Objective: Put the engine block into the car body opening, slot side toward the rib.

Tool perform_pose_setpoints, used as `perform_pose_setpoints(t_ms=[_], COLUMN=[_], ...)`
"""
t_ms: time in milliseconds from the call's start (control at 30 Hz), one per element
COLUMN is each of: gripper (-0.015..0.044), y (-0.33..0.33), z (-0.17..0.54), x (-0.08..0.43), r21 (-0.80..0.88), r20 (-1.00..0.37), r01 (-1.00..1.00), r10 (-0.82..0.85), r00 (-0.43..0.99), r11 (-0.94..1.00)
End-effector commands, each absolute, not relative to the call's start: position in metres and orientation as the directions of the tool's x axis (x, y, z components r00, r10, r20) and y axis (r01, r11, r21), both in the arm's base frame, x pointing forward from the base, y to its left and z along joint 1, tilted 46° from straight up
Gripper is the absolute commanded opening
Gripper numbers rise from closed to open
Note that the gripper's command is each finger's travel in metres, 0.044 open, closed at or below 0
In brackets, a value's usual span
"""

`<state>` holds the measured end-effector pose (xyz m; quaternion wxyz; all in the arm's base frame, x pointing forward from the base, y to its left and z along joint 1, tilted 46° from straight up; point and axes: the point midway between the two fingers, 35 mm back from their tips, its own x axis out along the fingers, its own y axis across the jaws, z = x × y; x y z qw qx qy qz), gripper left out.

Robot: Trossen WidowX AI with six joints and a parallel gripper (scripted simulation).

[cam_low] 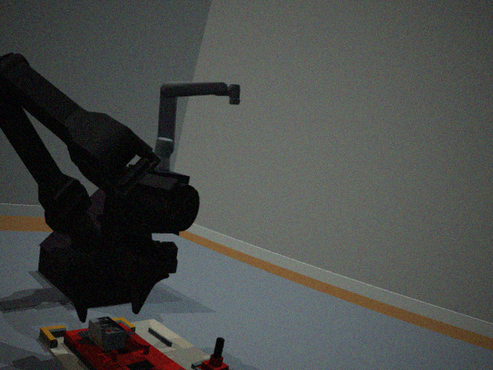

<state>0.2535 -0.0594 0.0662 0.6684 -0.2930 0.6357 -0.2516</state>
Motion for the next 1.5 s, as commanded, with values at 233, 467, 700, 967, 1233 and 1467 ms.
perform_pose_setpoints(t_ms=[233, 467, 700, 967, 1233, 1467], gripper=[0.0440, 0.0387, 0.0204, 0.0111, 0.0000, 0.0000], y=[-0.073, -0.077, -0.077, -0.077, -0.069, -0.053], z=[0.052, 0.049, 0.049, 0.049, 0.055, 0.068], x=[0.251, 0.251, 0.251, 0.251, 0.253, 0.256], r21=[-0.716, -0.717, -0.717, -0.717, -0.713, -0.708], r20=[-0.698, -0.698, -0.698, -0.698, -0.701, -0.706], r01=[-0.046, -0.046, -0.046, -0.046, -0.047, -0.048], r10=[-0.714, -0.714, -0.714, -0.714, -0.711, -0.705], r00=[0.057, 0.057, 0.057, 0.057, 0.058, 0.059], r11=[0.697, 0.696, 0.696, 0.696, 0.699, 0.705])
